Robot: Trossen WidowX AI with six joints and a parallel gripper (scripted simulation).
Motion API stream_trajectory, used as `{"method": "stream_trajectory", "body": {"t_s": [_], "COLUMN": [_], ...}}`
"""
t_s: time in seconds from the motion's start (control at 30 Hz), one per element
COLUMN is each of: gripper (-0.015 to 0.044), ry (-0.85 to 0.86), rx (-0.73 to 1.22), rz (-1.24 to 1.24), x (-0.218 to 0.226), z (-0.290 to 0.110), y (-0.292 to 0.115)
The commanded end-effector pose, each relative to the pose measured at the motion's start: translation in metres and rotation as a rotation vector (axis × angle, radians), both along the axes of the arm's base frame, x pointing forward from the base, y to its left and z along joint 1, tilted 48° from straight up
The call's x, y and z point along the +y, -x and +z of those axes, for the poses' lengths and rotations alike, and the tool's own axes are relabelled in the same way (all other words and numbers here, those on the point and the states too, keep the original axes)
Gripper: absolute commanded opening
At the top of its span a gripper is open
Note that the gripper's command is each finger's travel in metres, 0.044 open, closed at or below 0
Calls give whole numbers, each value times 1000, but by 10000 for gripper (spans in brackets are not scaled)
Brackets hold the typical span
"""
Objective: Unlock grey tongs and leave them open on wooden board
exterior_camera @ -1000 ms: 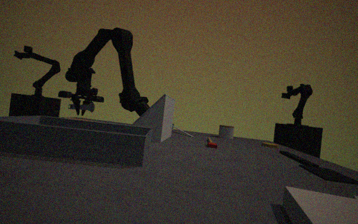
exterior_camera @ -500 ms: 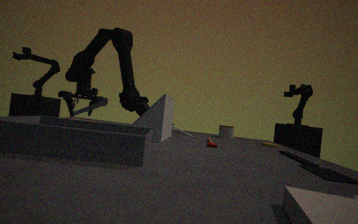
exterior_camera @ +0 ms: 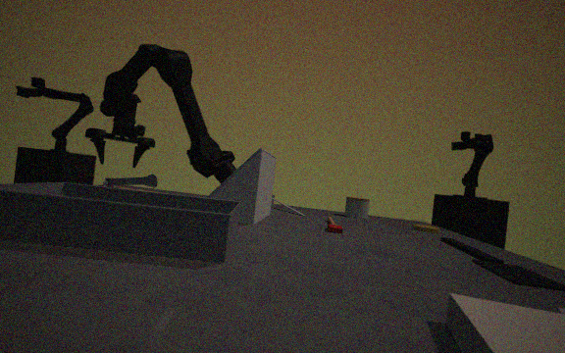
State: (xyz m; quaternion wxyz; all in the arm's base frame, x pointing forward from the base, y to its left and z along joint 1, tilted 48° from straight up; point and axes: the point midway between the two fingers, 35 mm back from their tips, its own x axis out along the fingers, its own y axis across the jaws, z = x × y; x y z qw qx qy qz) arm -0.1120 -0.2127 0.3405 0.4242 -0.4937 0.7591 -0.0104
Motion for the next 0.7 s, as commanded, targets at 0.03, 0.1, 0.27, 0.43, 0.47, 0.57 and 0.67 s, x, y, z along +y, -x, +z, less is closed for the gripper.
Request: {"method": "stream_trajectory", "body": {"t_s": [0.03, 0.1, 0.27, 0.43, 0.47, 0.57, 0.67], "gripper": [440, 440, 440, 440, 440, 440, 440], "ry": [10, 17, 37, 49, 53, 84, 116], "rx": [5, 10, 24, 33, 36, 59, 87], "rz": [-5, -7, -15, -20, -24, -56, -89], "x": [3, 6, 14, 19, 20, 33, 47], "z": [36, 50, 81, 94, 95, 103, 111], "y": [18, 26, 44, 52, 51, 43, 34]}}
